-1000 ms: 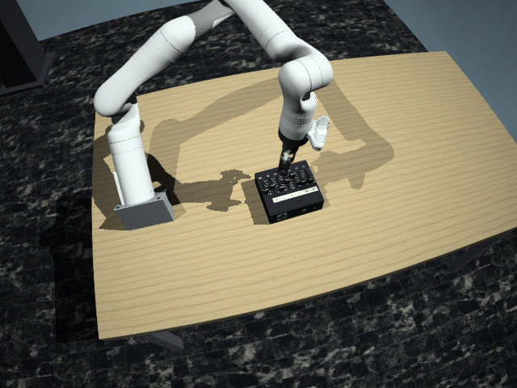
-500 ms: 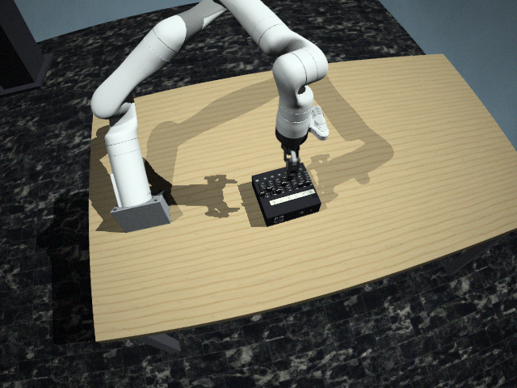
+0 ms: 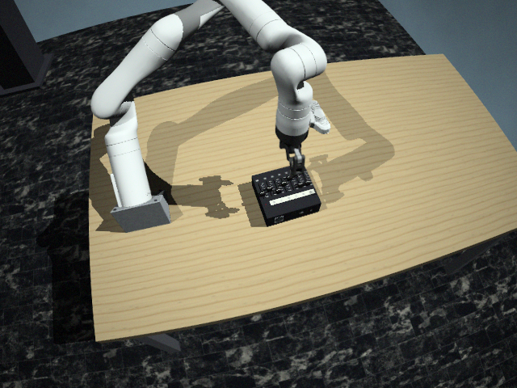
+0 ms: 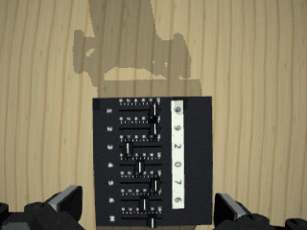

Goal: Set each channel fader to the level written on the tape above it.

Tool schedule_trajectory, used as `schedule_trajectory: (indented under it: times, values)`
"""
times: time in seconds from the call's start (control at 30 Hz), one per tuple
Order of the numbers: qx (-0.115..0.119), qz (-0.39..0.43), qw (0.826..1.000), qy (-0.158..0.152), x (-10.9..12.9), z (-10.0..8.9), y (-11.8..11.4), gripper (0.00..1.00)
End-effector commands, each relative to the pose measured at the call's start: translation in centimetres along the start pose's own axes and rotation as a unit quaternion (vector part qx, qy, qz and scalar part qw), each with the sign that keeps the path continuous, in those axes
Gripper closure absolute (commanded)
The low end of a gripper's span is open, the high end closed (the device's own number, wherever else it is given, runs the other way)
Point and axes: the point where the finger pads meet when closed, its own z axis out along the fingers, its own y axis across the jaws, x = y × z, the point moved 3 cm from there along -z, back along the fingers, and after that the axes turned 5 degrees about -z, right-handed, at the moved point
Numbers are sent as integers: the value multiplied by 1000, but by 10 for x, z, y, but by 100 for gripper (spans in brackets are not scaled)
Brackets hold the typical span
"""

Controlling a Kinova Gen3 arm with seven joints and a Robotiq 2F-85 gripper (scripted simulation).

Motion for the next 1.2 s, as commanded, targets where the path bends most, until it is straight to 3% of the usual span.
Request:
schedule_trajectory:
  times: [0.0, 0.77, 1.17]
  values:
    - [-1, -2, 1000, 2, 0, -2, 0, 0]
    - [0, 4, 1000, 2, 0, -1, 0, 0]
    - [13, 90, 996, -2, 0, 8, -11, 0]
